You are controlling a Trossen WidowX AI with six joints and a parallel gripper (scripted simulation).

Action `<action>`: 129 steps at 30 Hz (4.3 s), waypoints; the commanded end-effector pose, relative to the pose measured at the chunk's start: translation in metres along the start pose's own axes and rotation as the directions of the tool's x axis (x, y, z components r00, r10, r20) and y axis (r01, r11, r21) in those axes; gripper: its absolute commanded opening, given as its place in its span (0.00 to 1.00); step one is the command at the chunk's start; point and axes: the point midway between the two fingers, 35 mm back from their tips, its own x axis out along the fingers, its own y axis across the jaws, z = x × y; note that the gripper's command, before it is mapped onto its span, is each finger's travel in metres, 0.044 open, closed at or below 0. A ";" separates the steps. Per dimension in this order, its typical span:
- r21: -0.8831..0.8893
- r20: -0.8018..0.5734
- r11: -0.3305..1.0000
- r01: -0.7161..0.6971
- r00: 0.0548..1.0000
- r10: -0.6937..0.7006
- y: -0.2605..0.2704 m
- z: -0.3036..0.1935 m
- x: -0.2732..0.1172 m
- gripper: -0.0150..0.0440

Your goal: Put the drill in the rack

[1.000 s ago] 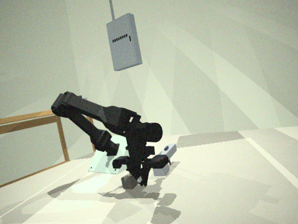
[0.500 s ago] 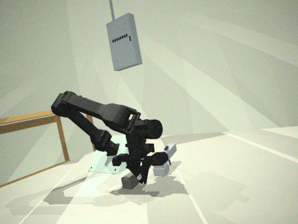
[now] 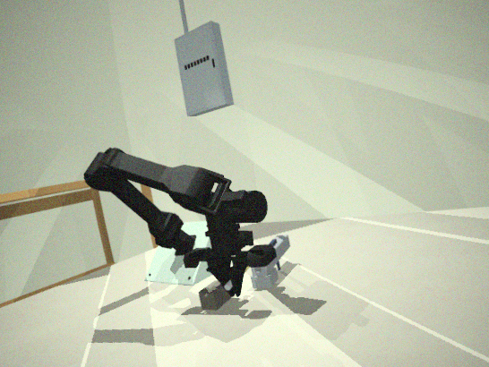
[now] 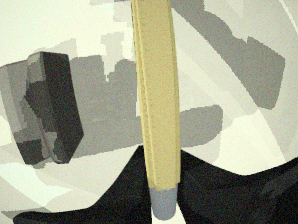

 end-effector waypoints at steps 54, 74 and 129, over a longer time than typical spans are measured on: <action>0.003 -0.004 1.000 -0.002 1.000 0.002 0.041 -0.007 -0.020 0.25; 0.002 -0.004 1.000 -0.003 1.000 0.003 0.068 -0.013 -0.022 0.25; 0.004 -0.013 1.000 -0.004 1.000 0.004 0.075 -0.017 0.028 0.30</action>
